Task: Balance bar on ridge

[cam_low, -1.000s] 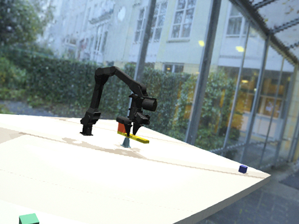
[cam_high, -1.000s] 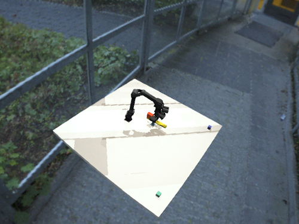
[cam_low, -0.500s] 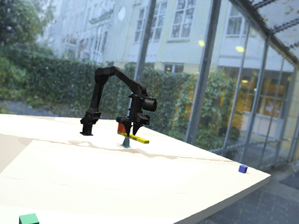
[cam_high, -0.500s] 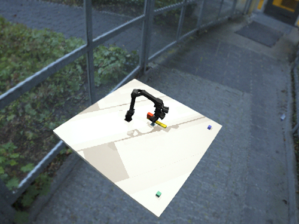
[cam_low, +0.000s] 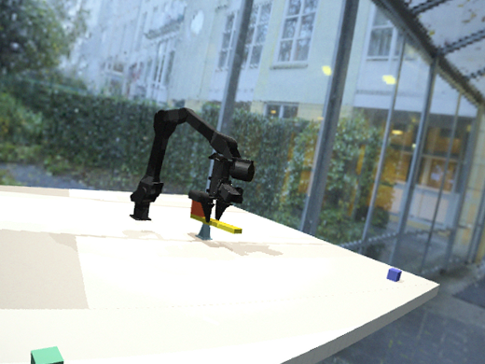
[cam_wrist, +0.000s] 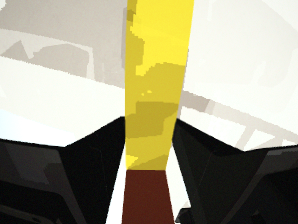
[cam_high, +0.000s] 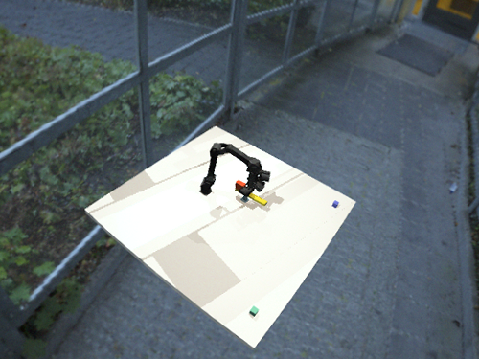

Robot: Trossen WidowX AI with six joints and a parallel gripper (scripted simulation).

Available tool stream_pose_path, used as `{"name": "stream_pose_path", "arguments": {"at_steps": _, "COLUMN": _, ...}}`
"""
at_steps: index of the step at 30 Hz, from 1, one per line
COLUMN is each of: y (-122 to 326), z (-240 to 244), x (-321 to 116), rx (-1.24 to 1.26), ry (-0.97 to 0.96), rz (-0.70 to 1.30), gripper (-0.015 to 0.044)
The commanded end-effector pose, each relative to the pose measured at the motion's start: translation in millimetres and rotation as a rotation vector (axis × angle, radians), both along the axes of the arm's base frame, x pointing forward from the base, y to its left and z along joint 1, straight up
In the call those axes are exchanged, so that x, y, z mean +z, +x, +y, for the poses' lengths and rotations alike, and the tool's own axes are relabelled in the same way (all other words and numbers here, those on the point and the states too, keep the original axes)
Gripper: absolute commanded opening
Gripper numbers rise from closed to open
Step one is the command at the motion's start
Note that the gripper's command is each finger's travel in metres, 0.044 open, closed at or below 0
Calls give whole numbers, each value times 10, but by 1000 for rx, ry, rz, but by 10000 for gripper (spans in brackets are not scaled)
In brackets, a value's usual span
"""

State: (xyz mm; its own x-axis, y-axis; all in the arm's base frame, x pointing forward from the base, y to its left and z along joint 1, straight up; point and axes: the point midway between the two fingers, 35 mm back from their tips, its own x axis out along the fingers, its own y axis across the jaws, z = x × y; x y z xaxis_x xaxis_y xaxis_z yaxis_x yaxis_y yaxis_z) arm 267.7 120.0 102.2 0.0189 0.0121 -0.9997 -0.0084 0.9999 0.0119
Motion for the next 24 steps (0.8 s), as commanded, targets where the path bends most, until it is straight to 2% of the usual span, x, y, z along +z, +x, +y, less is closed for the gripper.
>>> {"name": "stream_pose_path", "arguments": {"at_steps": 1, "y": 3, "z": -3, "x": -6, "rx": 0, "ry": -3, "rz": -2, "gripper": 0}}
{"name": "stream_pose_path", "arguments": {"at_steps": 24, "y": 0, "z": -5, "x": -25, "rx": 0, "ry": -3, "rz": -2, "gripper": 0}}
